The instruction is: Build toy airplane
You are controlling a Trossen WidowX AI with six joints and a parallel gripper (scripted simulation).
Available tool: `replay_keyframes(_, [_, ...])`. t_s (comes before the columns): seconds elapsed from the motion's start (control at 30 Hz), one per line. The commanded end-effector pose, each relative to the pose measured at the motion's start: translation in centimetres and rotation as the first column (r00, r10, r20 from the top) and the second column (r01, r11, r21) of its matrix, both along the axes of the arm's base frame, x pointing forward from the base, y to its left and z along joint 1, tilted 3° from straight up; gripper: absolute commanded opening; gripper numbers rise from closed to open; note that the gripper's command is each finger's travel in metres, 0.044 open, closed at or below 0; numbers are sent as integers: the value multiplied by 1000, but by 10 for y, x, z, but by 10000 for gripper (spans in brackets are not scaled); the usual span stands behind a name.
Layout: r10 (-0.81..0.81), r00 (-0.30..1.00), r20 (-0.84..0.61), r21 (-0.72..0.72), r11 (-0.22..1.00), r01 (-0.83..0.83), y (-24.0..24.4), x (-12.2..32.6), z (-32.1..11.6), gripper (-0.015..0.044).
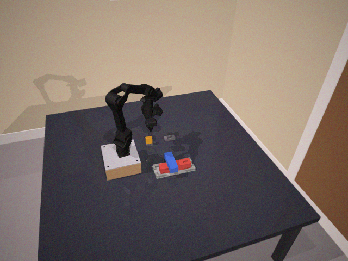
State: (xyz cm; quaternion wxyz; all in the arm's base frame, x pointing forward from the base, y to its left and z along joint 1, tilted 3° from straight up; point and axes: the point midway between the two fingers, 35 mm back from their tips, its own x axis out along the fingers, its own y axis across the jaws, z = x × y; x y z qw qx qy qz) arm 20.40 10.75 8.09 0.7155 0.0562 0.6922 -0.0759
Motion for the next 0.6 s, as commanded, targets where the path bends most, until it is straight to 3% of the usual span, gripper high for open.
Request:
replay_keyframes(0.0, [-5, 1000, -20, -7, 1000, 5, -1, -5, -40, 440])
replay_keyframes(0.57, [-5, 1000, -20, -7, 1000, 5, -3, -6, -68, 440])
